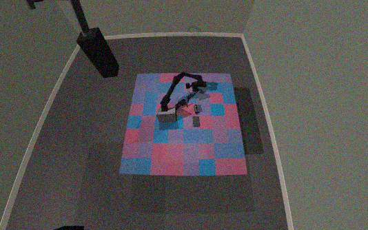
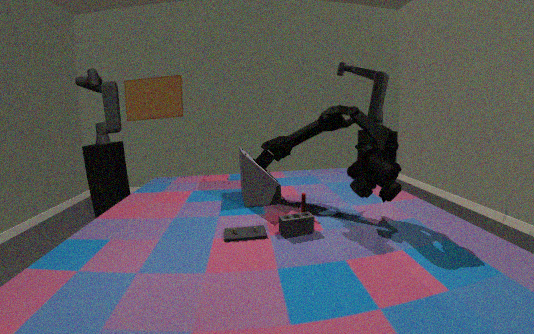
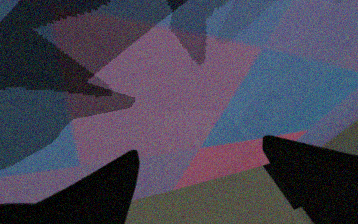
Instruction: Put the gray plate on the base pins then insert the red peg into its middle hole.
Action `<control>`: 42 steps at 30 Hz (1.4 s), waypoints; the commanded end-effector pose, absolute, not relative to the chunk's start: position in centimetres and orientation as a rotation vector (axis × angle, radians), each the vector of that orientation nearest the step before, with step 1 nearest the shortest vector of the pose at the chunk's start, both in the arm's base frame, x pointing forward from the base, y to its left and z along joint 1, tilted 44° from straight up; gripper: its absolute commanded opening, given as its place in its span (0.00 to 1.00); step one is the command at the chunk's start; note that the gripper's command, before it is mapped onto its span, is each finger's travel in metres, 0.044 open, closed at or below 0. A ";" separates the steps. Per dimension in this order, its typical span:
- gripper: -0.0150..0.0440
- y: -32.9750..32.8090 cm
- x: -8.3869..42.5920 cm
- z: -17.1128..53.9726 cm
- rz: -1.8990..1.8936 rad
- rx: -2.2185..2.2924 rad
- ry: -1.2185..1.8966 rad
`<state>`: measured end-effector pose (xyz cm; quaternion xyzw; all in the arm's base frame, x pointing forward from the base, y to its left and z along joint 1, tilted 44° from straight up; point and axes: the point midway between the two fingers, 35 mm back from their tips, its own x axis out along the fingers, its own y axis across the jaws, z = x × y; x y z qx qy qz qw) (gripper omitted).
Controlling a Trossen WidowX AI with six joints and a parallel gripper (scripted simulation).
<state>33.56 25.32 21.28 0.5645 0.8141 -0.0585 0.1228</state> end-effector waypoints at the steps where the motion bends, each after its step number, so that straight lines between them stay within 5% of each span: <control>1: 0.98 25.3 33.5 21.3 -0.183 1.642 2.369; 11: 1.00 23.0 32.0 25.9 -0.664 1.755 1.716; 23: 1.00 22.5 32.4 25.7 -0.674 1.764 1.695; 34: 1.00 11.5 37.8 15.0 -0.747 1.729 1.643; 42: 1.00 1.7 36.9 5.6 -0.695 1.747 1.689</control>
